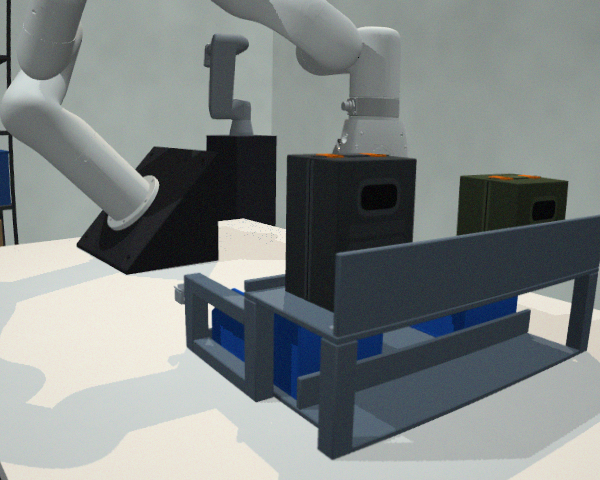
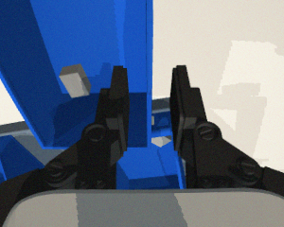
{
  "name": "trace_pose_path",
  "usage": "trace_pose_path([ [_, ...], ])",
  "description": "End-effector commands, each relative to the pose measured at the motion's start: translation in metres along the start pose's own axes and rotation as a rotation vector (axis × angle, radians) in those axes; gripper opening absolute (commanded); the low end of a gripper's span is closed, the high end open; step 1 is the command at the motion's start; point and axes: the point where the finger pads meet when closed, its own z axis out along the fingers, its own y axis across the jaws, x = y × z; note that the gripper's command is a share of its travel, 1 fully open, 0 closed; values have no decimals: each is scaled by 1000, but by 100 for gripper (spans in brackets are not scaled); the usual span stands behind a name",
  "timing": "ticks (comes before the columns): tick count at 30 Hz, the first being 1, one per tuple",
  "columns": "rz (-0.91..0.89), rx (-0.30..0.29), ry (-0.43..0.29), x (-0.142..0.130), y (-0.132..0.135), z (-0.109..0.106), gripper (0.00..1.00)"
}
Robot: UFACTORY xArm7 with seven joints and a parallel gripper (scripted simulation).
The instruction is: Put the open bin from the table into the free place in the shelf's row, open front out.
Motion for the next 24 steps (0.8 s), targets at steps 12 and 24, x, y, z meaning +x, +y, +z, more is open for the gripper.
trace_pose_path([
  [12, 0, -4, -2, 0, 1, -5, 28],
  [24, 0, -4, -2, 0, 1, -6, 28],
])
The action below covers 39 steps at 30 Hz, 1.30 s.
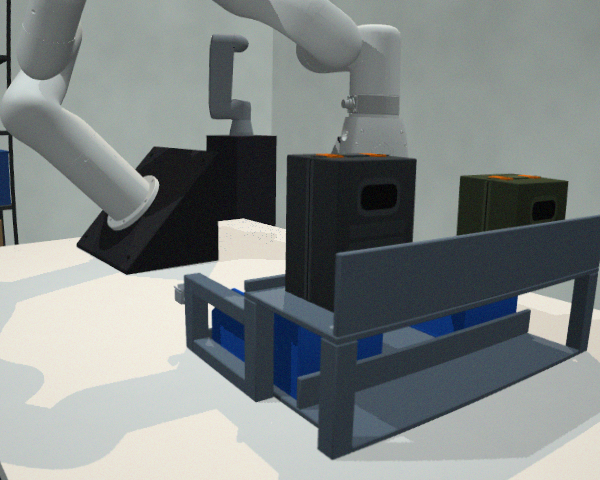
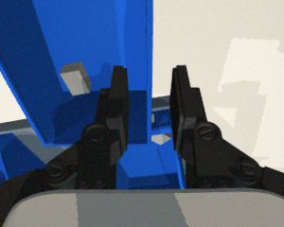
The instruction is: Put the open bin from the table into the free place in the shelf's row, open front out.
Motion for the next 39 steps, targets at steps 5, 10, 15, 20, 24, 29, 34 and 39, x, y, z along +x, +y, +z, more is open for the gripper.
trace_pose_path([
  [5, 0, -5, -2, 0, 2, -3, 28],
  [10, 0, -5, -2, 0, 2, -4, 28],
  [15, 0, -5, -2, 0, 2, -4, 28],
  [20, 0, -5, -2, 0, 2, -2, 28],
  [24, 0, -5, -2, 0, 2, 6, 28],
  [29, 0, -5, -2, 0, 2, 6, 28],
  [34, 0, -5, -2, 0, 2, 6, 28],
  [39, 0, -5, -2, -1, 2, 12, 28],
])
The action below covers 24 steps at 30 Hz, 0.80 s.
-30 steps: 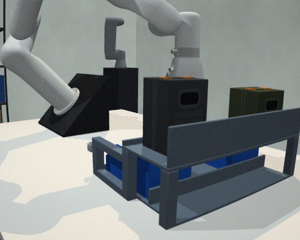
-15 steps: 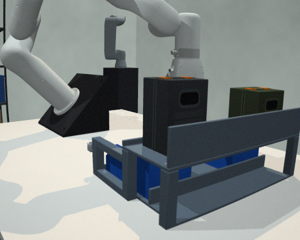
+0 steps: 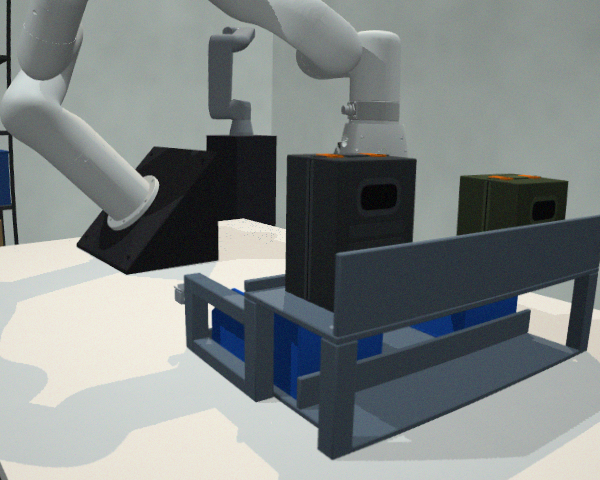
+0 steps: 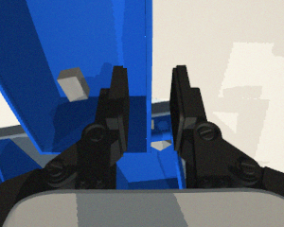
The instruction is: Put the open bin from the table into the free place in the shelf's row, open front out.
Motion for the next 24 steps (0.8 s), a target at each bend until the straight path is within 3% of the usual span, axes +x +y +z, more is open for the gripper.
trace_pose_path([
  [1, 0, -4, -2, 0, 1, 5, 28],
  [24, 0, -4, -2, 0, 1, 17, 28],
])
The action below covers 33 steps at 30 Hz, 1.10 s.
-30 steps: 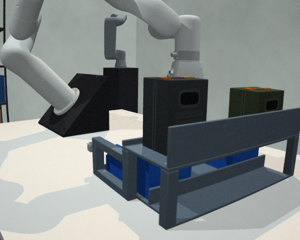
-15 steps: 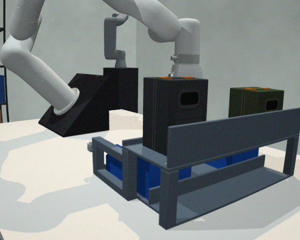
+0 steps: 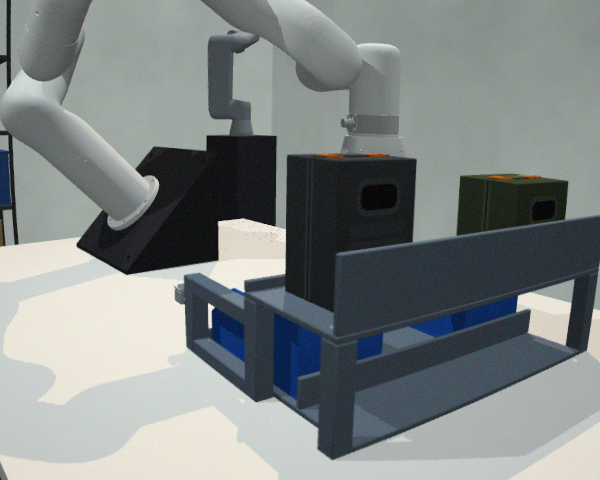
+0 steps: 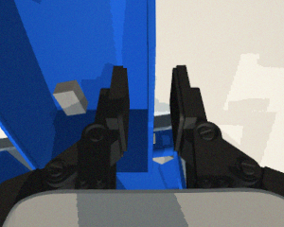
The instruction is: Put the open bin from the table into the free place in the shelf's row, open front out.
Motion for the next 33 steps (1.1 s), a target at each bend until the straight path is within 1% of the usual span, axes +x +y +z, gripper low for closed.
trace_pose_path([
  [1, 0, -7, -3, -1, 2, -2, 28],
  [7, 0, -7, -3, -1, 2, -2, 28],
  [12, 0, -7, -3, -1, 2, 12, 28],
  [24, 0, -7, -3, -1, 2, 12, 28],
  [29, 0, -7, -3, -1, 2, 21, 28],
  [33, 0, -7, -3, -1, 2, 21, 28],
])
